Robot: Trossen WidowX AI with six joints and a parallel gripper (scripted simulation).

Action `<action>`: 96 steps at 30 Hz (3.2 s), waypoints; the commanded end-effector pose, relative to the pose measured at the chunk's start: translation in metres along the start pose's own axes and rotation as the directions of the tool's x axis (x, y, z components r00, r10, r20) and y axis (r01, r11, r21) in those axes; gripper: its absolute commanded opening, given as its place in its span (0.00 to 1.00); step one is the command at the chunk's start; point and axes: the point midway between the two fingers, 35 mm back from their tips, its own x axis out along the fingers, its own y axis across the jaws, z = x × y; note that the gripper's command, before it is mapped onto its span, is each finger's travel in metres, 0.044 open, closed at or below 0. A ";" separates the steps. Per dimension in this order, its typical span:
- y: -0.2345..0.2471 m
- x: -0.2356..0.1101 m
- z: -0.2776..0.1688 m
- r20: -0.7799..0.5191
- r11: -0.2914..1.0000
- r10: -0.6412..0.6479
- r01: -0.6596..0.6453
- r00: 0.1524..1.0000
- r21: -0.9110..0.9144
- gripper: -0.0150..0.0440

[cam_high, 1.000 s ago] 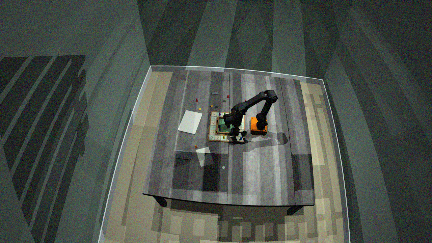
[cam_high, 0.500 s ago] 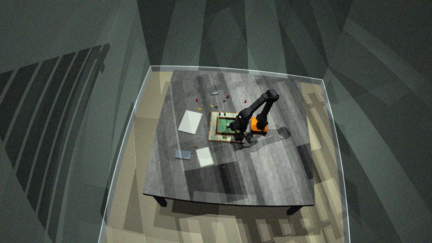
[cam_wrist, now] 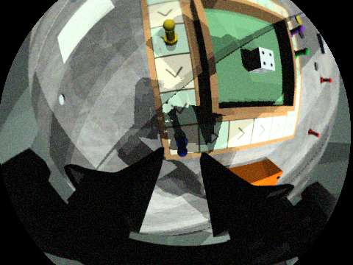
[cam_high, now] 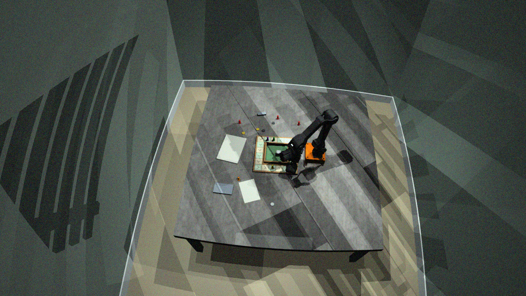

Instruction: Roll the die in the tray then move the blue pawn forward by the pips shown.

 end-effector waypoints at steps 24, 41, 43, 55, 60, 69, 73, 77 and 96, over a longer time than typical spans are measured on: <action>-0.001 0.026 -0.002 -0.008 1.000 -0.001 0.001 1.000 0.005 0.28; 0.005 -0.030 0.005 -0.007 1.000 0.000 0.000 1.000 0.005 0.25; 0.004 -0.041 0.005 -0.007 1.000 0.000 0.000 1.000 0.005 0.25; -0.006 -0.101 -0.001 -0.008 1.000 -0.001 0.001 1.000 0.005 0.25; -0.007 -0.100 0.001 -0.008 1.000 -0.001 0.001 1.000 0.005 0.25; -0.030 -0.088 0.022 -0.004 1.000 -0.002 0.002 1.000 0.005 0.25; -0.041 -0.083 0.030 -0.002 1.000 -0.003 0.003 1.000 0.005 0.25; -0.053 -0.077 0.036 -0.001 1.000 -0.004 0.004 1.000 0.005 0.25; -0.115 -0.052 0.055 0.002 1.000 -0.012 0.012 1.000 0.005 0.25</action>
